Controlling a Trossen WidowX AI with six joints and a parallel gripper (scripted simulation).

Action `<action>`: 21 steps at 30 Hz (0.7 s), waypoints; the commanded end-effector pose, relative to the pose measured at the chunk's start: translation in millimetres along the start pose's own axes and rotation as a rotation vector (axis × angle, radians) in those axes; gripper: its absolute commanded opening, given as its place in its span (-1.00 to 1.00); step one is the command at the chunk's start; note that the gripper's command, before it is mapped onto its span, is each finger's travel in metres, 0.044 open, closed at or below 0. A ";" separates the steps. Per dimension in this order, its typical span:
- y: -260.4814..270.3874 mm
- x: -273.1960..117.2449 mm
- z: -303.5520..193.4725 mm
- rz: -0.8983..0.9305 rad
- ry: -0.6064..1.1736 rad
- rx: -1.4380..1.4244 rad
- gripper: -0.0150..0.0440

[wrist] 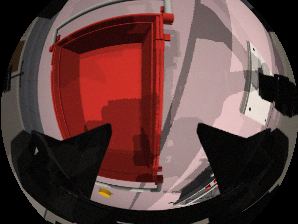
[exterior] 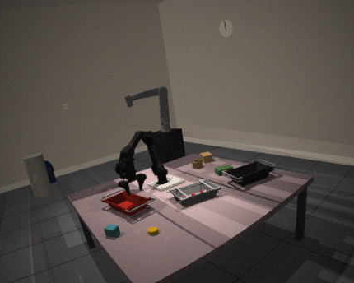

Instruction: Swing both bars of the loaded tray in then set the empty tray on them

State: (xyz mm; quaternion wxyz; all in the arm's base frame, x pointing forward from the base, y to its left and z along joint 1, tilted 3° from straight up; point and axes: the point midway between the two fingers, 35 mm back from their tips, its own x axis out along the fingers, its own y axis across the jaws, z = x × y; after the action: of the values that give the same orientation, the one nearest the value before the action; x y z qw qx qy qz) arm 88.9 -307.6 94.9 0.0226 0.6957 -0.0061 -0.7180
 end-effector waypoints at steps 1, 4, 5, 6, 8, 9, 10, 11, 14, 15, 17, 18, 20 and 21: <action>-2.3 23.0 0.9 -0.015 -0.008 0.006 1.00; -2.9 35.8 1.0 -0.015 -0.008 0.006 1.00; -3.2 40.0 1.0 -0.015 -0.008 0.006 1.00; -3.6 44.2 1.1 -0.015 -0.008 0.006 1.00; -4.6 52.6 1.3 -0.015 -0.008 0.006 1.00; -5.1 56.8 1.5 -0.015 -0.008 0.006 1.00; -5.7 60.2 1.6 -0.015 -0.008 0.006 1.00; -6.0 62.2 1.7 -0.015 -0.008 0.006 1.00; -6.1 62.9 1.7 -0.015 -0.008 0.006 1.00; -6.1 62.9 1.7 -0.015 -0.008 0.006 1.00; -6.1 62.9 1.7 -0.015 -0.008 0.006 1.00; -6.1 62.9 1.7 -0.015 -0.008 0.006 1.00; -6.1 62.9 1.7 -0.015 -0.008 0.006 1.00; -6.1 62.9 1.7 -0.015 -0.008 0.006 1.00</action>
State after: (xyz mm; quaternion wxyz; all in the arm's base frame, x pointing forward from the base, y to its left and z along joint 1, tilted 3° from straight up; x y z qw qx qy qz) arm 86.2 -305.7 34.7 0.0167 0.6946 -0.0046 -0.7192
